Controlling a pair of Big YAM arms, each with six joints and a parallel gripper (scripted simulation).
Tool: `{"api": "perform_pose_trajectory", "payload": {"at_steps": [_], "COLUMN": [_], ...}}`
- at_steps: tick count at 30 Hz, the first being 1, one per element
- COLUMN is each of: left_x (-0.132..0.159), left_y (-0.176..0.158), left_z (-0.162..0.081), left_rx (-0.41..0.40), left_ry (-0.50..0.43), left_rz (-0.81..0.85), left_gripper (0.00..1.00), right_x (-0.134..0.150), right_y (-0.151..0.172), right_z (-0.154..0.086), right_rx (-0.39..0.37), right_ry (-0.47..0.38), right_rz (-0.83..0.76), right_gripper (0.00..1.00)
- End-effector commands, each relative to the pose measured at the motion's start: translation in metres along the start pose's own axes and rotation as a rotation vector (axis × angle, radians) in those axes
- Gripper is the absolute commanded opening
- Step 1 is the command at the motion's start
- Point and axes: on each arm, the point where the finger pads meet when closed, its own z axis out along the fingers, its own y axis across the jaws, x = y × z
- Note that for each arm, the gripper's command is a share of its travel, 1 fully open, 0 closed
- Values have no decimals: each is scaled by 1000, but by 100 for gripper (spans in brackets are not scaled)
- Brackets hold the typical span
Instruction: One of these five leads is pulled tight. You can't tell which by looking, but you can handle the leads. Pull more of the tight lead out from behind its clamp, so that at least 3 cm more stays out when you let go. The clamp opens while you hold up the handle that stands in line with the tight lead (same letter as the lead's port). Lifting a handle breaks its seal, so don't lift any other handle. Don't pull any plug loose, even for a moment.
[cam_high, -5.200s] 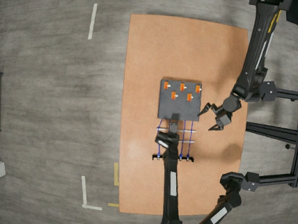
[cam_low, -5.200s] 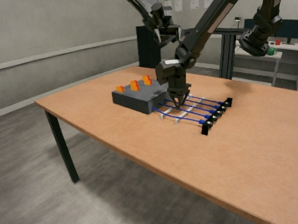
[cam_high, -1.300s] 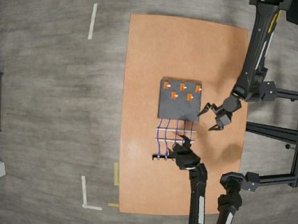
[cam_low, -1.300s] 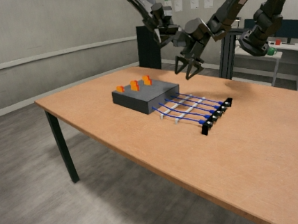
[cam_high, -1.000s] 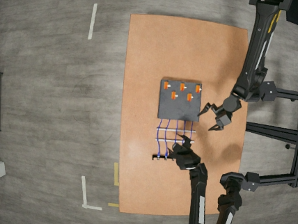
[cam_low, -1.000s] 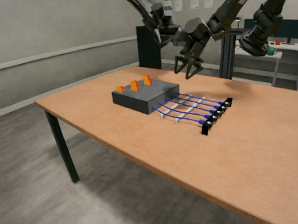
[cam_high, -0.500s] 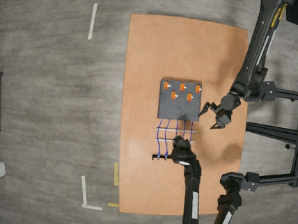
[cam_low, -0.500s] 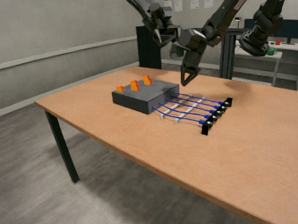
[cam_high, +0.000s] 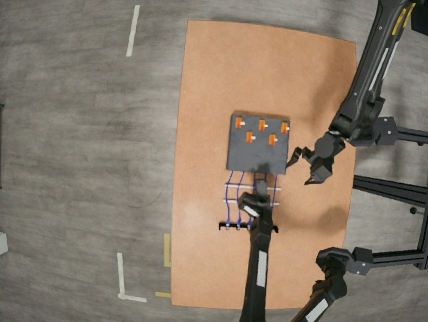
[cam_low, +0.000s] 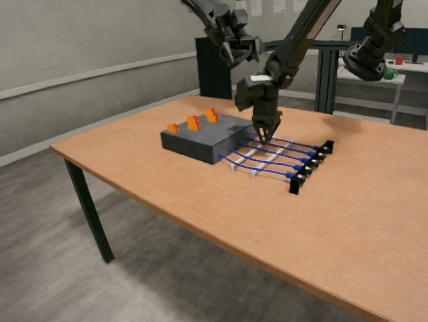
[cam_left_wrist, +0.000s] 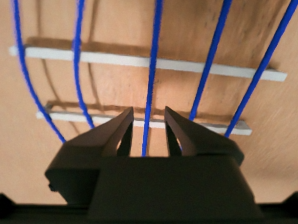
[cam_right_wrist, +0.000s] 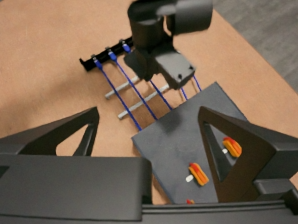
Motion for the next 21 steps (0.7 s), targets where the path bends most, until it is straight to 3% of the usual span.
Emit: {"api": "perform_pose_trajectory", "payload": {"at_steps": [1, 21], "left_x": [0, 2], "left_y": [-2, 13], "left_z": [9, 15], "left_rx": [30, 10], "left_ry": [39, 38], "left_rz": [115, 72], "left_gripper": [32, 32], "right_x": [-19, -11], "right_y": [-11, -5], "right_z": [5, 3], "right_rx": [18, 8], "right_ry": [-28, -17], "right_rz": [10, 0], "right_gripper": [100, 100]}}
